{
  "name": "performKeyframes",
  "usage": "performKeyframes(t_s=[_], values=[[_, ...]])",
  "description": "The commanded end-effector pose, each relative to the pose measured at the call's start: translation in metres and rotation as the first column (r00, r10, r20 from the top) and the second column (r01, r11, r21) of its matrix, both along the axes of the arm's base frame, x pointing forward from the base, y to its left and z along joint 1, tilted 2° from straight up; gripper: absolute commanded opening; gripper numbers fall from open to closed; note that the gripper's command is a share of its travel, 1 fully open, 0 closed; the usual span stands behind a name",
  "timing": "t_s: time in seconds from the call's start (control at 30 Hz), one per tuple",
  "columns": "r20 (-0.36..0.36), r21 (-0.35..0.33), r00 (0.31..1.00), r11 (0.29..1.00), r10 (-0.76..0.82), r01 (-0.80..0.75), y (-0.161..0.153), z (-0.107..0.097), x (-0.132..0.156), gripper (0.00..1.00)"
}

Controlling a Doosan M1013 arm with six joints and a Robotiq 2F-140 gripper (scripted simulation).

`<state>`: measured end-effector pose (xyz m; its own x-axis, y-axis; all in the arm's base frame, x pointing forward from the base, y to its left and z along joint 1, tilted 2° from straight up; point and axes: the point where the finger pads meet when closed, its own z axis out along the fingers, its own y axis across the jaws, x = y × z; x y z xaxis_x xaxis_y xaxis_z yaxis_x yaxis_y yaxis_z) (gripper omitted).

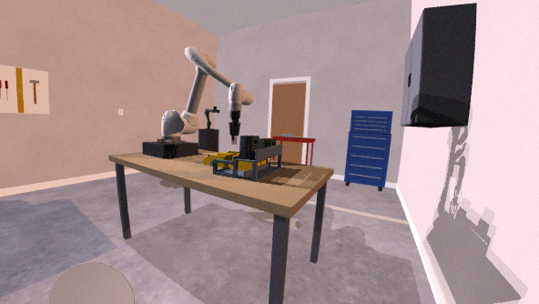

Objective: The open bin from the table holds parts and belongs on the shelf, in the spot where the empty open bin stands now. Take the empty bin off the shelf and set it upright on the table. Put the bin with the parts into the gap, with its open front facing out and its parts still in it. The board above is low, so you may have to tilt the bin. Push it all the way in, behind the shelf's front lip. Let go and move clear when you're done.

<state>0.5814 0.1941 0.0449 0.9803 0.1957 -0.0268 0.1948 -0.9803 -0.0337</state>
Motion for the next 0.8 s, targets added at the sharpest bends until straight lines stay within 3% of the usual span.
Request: performKeyframes(t_s=[0.0, 0.77], values=[[0.002, 0.000, 1.000, 1.000, -0.004, 0.004, -0.0015, 0.0074, 0.0010, 0.24], [0.002, 0.000, 1.000, 1.000, -0.004, 0.004, -0.0016, 0.0116, 0.0011, 0.24]])
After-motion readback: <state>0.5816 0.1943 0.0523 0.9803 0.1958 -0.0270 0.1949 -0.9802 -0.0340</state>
